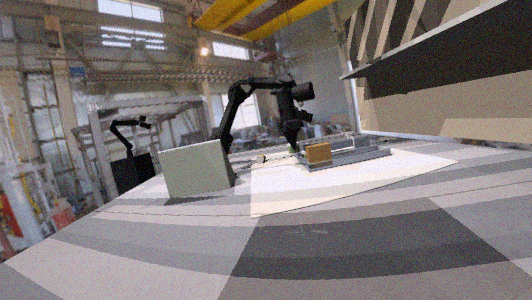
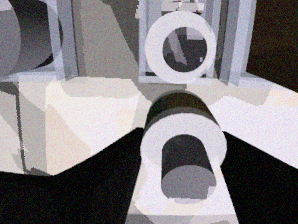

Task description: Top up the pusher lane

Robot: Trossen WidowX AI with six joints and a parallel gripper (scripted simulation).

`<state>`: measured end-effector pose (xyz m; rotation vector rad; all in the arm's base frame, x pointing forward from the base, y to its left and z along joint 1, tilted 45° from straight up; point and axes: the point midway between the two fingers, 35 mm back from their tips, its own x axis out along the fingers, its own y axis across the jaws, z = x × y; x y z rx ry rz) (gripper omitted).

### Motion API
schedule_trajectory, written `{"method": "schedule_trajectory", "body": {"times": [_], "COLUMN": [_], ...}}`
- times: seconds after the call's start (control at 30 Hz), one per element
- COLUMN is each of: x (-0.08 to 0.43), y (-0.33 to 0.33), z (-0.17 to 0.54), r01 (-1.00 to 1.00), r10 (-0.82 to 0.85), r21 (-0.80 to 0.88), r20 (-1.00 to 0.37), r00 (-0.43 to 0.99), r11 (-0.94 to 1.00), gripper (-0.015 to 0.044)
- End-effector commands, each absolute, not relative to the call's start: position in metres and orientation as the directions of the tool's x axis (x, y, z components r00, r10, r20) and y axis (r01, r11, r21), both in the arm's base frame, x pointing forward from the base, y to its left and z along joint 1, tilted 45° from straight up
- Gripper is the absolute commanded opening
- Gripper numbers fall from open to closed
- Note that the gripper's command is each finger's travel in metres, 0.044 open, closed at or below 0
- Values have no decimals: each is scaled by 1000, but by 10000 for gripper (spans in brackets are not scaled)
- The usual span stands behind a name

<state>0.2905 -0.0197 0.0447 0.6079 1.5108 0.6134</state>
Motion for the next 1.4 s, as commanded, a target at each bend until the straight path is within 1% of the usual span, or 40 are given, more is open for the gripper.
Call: {"method": "schedule_trajectory", "body": {"times": [0.0, 1.37], "x": [289, 304], "y": [-10, -7], "z": [38, 34], "r01": [10, 9], "r10": [705, 705], "r21": [705, 705], "r20": [-708, -708], "r00": [-28, -27], "r11": [709, 709], "gripper": [0, 0]}}
